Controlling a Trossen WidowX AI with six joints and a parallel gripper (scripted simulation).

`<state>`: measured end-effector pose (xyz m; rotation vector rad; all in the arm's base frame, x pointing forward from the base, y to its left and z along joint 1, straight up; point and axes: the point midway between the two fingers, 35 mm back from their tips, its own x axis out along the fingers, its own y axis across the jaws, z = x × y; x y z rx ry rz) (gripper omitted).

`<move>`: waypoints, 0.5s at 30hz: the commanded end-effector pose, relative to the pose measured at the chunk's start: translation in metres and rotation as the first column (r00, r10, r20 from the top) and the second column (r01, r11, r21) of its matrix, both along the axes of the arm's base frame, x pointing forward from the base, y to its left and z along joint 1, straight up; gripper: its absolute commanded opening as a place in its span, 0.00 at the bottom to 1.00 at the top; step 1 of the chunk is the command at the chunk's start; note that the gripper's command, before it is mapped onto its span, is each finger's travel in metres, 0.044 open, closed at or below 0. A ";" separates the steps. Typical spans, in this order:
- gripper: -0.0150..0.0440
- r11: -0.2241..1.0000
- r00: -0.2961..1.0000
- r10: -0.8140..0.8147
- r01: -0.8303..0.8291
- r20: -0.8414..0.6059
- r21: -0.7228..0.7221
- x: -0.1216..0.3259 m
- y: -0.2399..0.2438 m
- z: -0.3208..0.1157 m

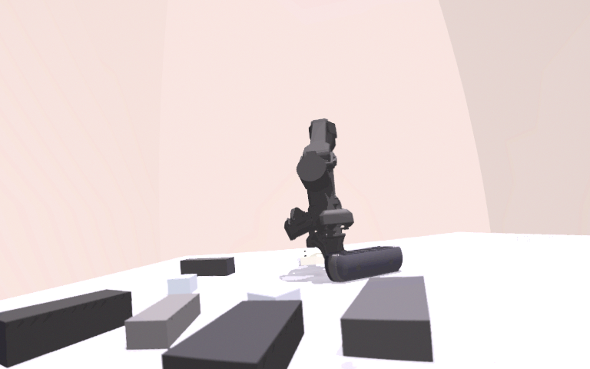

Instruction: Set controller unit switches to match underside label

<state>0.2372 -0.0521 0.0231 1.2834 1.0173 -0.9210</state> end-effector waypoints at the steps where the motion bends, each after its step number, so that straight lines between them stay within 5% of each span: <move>1: 0.25 1.000 1.000 0.003 -0.003 0.008 0.006 0.008 0.002 0.001; 15: 0.25 1.000 1.000 0.003 -0.003 0.009 0.007 0.026 0.004 0.001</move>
